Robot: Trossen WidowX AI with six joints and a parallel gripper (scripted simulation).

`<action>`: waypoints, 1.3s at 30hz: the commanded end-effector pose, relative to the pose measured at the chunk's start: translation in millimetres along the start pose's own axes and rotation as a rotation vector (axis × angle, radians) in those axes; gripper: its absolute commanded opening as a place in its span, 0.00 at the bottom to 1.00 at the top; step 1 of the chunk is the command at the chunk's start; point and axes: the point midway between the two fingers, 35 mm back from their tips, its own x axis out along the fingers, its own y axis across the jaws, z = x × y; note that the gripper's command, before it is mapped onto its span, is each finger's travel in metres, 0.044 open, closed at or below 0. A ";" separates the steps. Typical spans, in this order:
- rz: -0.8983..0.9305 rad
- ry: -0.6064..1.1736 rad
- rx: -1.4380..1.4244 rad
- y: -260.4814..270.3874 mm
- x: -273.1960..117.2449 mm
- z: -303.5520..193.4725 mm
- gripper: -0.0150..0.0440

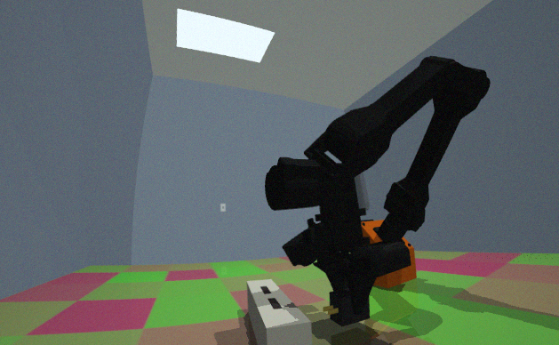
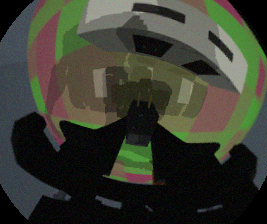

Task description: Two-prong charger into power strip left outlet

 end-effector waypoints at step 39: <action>0.014 0.011 0.095 6.0 1.5 39.9 0.25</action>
